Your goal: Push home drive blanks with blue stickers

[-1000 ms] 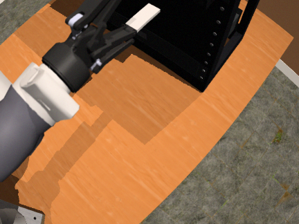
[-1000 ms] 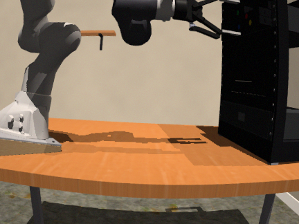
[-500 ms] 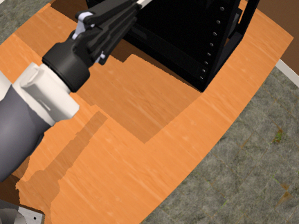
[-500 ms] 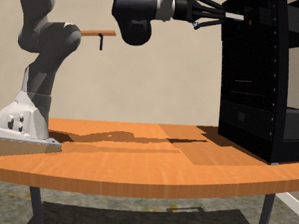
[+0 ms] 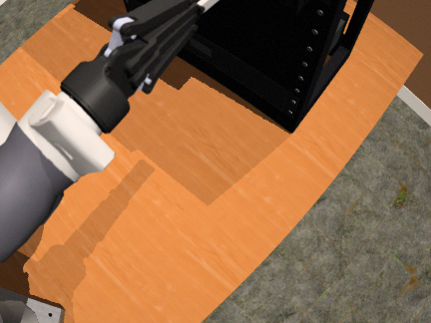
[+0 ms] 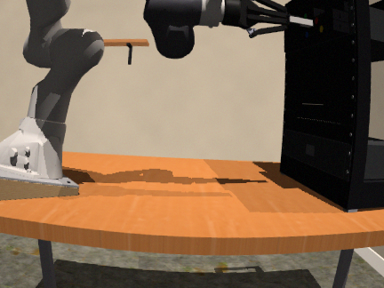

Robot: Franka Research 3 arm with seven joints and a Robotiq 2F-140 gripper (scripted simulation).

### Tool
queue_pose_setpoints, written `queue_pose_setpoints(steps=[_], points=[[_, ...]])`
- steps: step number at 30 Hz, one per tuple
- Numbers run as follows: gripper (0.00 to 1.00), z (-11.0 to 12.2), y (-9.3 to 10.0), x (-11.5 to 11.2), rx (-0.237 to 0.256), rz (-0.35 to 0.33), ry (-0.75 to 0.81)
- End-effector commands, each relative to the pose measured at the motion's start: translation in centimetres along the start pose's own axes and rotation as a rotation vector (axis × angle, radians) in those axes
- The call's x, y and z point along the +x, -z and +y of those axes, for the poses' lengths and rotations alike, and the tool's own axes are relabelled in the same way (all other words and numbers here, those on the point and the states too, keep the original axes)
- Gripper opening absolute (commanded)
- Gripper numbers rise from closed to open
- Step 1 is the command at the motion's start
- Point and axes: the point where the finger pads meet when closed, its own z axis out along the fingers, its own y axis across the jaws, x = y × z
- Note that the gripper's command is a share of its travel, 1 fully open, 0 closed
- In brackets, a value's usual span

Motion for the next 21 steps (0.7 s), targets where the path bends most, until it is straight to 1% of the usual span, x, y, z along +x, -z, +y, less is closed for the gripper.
queue_pose_setpoints(steps=[1, 7, 17, 21], points=[[0.0, 0.0, 0.0, 0.1, 0.0, 0.001, 0.004], [0.0, 0.2, 0.3, -0.7, 0.0, 0.001, 0.004], [0.0, 1.1, 2.0, -5.8, 0.0, 0.001, 0.004], [0.0, 1.4, 2.5, -7.1, 0.0, 0.001, 0.004]])
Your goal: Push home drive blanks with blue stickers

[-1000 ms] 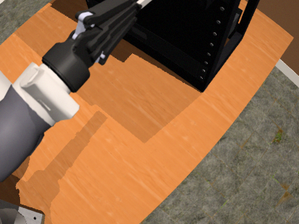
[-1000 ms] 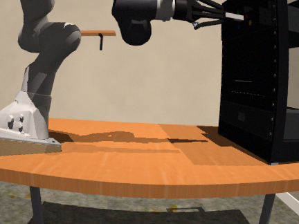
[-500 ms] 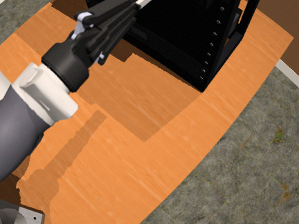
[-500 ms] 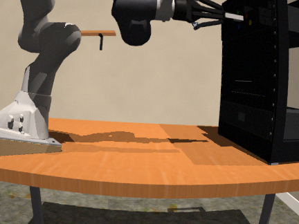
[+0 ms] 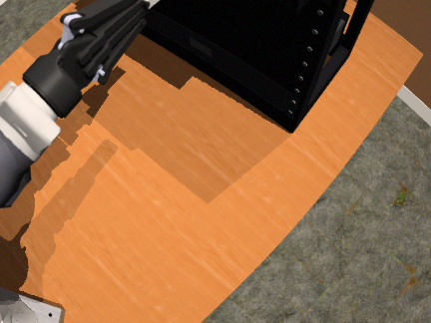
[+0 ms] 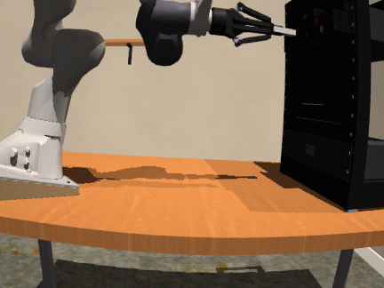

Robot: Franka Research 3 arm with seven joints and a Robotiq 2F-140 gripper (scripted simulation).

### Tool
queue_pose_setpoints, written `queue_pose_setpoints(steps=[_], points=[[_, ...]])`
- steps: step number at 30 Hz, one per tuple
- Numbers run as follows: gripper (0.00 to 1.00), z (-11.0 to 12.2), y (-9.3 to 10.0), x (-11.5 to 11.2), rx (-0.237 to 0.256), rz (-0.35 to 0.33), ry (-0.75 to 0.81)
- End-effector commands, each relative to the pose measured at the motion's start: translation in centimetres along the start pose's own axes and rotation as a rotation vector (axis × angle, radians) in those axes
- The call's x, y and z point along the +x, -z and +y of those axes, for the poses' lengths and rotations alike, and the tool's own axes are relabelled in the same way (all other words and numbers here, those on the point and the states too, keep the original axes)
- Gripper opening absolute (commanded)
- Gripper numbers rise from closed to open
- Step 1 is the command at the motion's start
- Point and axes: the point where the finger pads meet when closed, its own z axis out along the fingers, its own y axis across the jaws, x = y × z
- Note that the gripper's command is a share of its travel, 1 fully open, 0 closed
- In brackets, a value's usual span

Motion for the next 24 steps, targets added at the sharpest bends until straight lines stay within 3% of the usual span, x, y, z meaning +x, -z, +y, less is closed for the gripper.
queue_pose_setpoints(steps=[1, 9, 17, 24], points=[[0.0, -0.3, 0.5, 0.1, 0.017, 0.031, -0.018], [0.0, -0.3, 0.5, -0.3, 0.017, 0.031, -0.018], [0.0, -0.3, -3.1, -0.2, 0.017, 0.031, -0.018], [0.0, -0.3, -3.3, -0.1, 0.017, 0.031, -0.018]])
